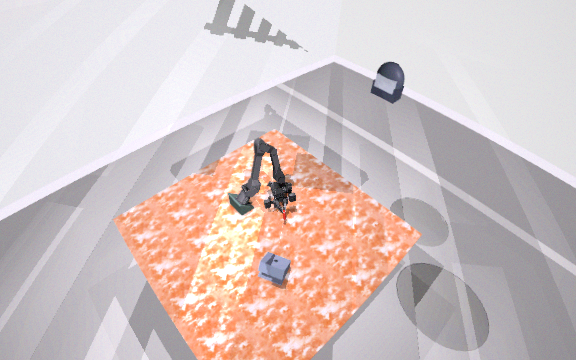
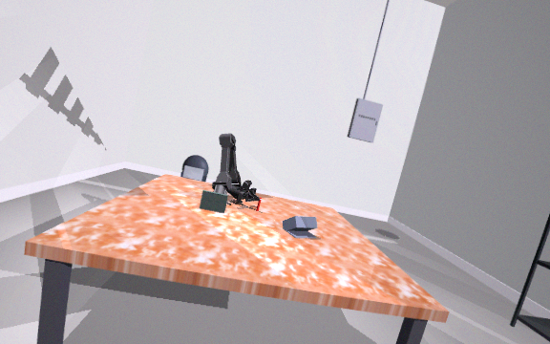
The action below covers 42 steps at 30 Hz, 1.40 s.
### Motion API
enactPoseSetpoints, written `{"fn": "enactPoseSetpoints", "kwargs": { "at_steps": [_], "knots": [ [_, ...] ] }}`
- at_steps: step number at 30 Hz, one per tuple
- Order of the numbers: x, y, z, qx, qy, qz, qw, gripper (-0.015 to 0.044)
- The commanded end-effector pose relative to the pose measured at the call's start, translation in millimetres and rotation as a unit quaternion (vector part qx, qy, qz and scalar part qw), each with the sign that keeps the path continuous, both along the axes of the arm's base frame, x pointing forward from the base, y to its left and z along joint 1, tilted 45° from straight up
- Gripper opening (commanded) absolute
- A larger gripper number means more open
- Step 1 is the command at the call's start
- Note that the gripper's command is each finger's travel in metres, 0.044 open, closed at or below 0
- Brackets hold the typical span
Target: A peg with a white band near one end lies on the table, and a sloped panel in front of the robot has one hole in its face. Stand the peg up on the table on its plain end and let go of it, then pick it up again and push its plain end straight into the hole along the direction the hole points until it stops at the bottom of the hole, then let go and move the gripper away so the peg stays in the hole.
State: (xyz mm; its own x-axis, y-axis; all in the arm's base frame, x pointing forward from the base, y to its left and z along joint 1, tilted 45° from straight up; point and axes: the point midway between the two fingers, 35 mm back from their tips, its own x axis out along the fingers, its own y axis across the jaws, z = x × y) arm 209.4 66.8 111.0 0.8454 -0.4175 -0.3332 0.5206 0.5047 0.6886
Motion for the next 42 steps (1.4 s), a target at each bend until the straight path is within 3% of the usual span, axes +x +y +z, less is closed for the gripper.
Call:
{"fn": "enactPoseSetpoints", "kwargs": {
  "at_steps": [1, 4, 28, 39, 42],
  "knots": [
    [0.0, 0.0, 0.0, 0.000, 0.000, 0.000, 1.000, 0.0056],
    [0.0, 0.0, 0.0, 0.000, 0.000, 0.000, 1.000, 0.0130],
    [0.0, 0.0, 0.0, 0.000, 0.000, 0.000, 1.000, 0.0130],
    [0.0, 0.0, 0.0, 0.000, 0.000, 0.000, 1.000, 0.0419],
    [0.0, 0.0, 0.0, 0.000, 0.000, 0.000, 1.000, 0.0440]
  ]
}}
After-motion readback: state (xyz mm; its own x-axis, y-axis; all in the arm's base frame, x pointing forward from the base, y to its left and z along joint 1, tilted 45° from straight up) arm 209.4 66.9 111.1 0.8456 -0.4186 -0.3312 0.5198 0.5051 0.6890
